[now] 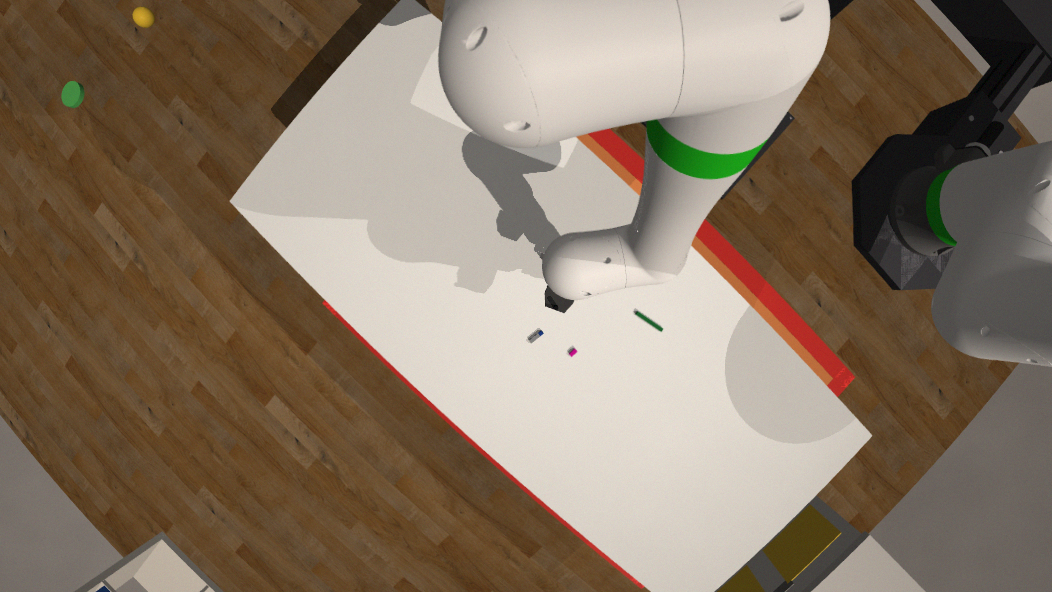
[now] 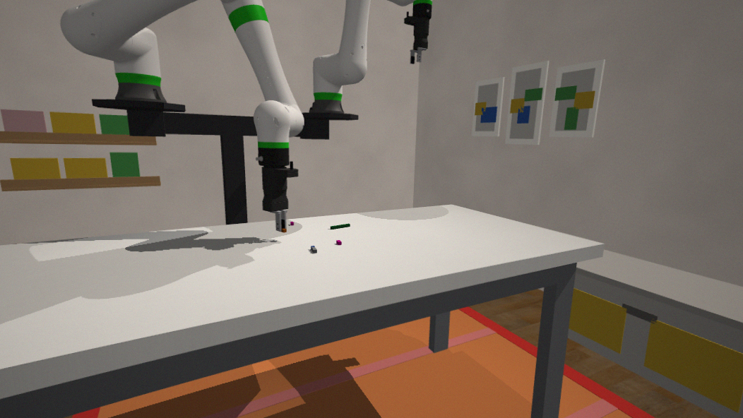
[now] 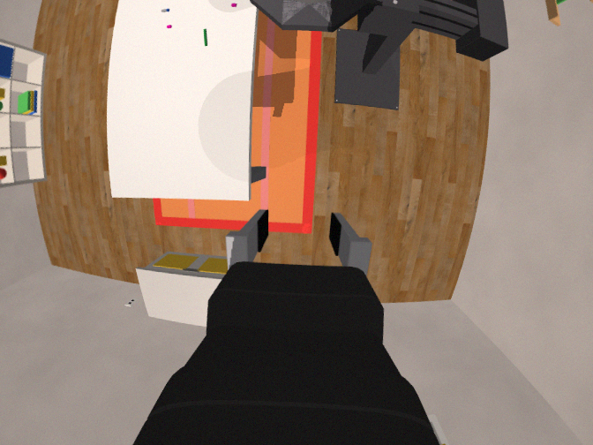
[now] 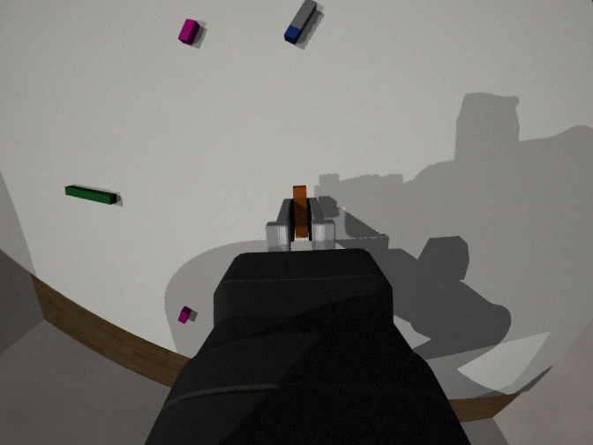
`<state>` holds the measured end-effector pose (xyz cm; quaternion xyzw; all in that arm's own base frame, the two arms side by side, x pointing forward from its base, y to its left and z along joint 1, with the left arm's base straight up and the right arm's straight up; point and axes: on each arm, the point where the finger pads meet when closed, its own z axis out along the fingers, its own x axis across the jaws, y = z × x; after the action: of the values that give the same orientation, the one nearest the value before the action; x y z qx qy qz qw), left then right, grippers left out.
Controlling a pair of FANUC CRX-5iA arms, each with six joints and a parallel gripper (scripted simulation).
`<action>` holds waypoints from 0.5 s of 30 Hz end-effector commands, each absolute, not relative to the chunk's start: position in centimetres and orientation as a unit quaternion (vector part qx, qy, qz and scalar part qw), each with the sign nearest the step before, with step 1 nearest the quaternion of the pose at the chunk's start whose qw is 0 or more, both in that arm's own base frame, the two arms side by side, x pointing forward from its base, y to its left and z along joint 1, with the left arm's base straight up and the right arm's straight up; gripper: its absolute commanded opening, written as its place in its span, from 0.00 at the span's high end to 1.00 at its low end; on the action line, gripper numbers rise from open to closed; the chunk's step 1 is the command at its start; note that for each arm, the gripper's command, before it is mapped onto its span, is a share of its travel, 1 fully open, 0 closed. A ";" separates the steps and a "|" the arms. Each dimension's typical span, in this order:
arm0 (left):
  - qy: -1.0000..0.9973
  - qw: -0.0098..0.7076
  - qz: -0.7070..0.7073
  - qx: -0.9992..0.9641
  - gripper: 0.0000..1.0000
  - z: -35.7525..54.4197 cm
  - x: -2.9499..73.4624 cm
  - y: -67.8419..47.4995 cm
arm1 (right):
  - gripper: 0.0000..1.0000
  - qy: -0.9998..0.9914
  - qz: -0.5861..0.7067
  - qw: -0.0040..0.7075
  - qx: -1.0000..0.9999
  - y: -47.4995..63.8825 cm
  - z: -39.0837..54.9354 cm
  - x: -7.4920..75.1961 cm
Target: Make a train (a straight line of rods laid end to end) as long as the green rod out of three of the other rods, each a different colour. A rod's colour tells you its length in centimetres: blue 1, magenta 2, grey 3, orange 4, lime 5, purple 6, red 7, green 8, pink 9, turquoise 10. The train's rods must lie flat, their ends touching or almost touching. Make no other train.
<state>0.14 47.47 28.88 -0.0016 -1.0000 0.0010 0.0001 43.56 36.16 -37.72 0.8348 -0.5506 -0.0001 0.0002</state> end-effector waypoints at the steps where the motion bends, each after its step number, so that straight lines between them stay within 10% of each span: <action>1: -1.000 0.000 0.000 -0.002 0.00 29.0 0.2 47.5 | 0.76 -0.551 0.000 -0.001 0.835 36.2 -34.1 43.6; 15: -1.000 0.000 0.000 -0.002 0.00 29.0 0.2 47.5 | 0.76 -0.551 0.000 -0.001 0.835 36.2 -30.6 43.6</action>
<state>0.14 47.47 28.88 -0.0016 -1.0000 0.0010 0.0001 43.55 36.15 -30.84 0.8348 -0.5506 -0.0001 0.0001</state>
